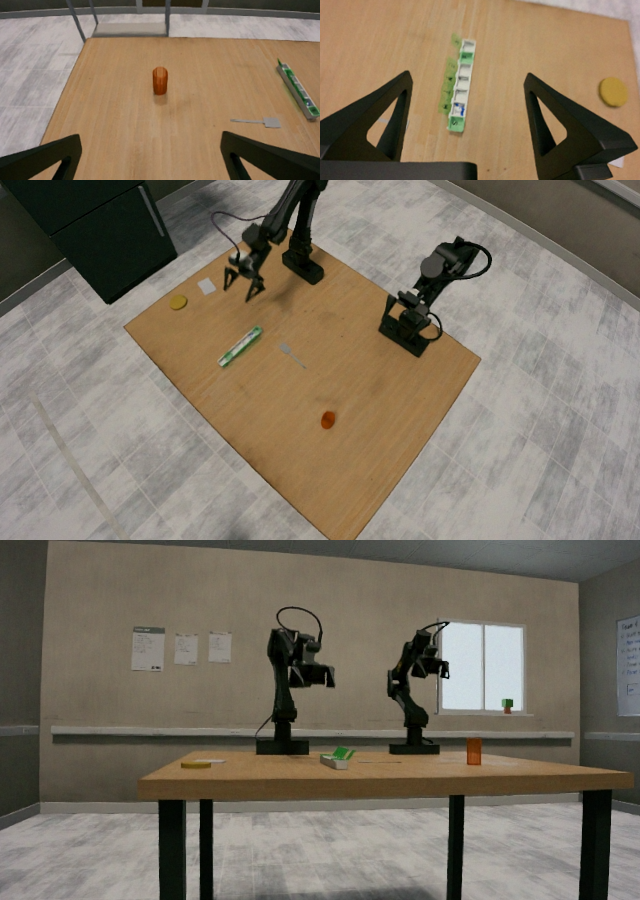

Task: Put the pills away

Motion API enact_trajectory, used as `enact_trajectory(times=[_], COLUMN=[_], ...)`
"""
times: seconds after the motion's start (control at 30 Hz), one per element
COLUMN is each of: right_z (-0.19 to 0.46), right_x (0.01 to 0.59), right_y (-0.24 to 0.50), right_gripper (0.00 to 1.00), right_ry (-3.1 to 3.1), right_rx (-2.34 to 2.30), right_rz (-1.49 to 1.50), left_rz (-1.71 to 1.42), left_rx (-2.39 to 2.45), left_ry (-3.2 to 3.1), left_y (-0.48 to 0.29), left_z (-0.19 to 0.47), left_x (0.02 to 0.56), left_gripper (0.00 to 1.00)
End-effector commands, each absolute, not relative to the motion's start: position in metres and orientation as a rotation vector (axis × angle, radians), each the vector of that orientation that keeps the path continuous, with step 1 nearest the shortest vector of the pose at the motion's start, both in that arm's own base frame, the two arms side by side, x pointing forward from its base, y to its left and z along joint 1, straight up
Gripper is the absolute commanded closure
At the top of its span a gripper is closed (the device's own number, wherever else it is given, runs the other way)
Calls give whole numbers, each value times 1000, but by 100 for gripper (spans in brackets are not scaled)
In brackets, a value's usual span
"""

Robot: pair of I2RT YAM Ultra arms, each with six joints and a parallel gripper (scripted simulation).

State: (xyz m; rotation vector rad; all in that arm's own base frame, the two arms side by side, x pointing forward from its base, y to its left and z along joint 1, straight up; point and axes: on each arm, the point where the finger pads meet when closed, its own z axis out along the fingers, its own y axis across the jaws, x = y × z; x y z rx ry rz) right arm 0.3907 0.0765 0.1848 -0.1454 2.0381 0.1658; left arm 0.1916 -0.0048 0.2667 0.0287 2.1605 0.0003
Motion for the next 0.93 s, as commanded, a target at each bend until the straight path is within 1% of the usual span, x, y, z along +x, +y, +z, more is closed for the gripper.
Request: enact_trajectory(times=[0.0, 0.07, 0.33, 0.9], right_z=[138, 116, 79, 72], right_x=[397, 396, 401, 397], right_y=[100, 106, 120, 115], right_gripper=[0, 0, 0, 0], right_ry=[2117, 2164, 2247, 2272], right_rx=[-189, -207, -242, -240], right_rz=[224, 234, 253, 232], left_rz=[-1, -1, -1, -1], left_rx=[33, 33, 33, 33], left_ry=[2139, 2139, 2139, 2139], left_y=[-5, -5, -5, -5], left_z=[271, 271, 271, 271], left_x=[190, 190, 190, 190], left_gripper=[0, 0, 0, 0])
